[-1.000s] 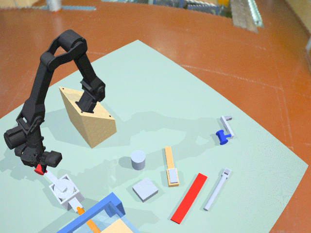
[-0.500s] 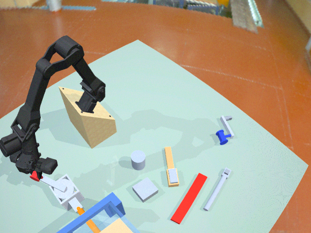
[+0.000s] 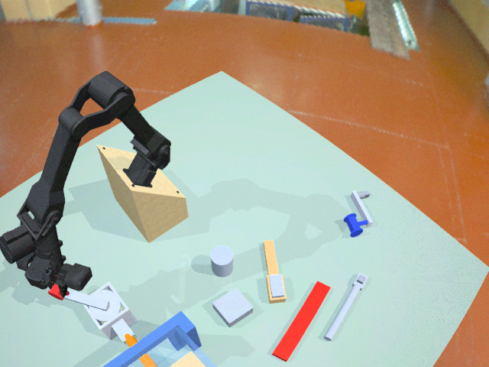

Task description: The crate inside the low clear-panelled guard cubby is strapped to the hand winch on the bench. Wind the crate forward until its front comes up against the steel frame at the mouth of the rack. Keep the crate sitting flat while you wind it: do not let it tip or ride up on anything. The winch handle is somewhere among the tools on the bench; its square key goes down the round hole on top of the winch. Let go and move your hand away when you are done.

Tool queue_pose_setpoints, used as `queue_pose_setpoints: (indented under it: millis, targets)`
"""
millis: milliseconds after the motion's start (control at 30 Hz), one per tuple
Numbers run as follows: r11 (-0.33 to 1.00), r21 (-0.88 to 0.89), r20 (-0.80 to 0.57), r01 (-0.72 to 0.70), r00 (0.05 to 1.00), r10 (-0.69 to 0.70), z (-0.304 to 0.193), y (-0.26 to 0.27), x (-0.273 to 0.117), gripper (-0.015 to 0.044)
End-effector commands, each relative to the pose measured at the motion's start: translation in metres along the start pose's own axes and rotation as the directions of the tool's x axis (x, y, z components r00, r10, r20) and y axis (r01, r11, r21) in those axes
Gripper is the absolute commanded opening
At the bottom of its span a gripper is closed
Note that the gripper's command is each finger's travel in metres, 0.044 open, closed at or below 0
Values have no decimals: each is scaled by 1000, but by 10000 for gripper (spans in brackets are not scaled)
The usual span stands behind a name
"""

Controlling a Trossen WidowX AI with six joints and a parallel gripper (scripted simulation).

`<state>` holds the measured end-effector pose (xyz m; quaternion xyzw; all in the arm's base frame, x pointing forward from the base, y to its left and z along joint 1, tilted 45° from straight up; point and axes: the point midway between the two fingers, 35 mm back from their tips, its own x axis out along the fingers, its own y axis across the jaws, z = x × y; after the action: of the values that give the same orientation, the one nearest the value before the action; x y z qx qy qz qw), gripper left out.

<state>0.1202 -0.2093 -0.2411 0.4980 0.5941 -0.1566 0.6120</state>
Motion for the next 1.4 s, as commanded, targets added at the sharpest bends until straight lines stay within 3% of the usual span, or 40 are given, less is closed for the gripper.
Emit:
queue_pose_setpoints:
  millis: [0,1367]
  targets:
    - [1000,-22,18,-7,1000,7,15,5,7,0]
    - [1000,-24,20,-12,1000,12,62,41,28,0]
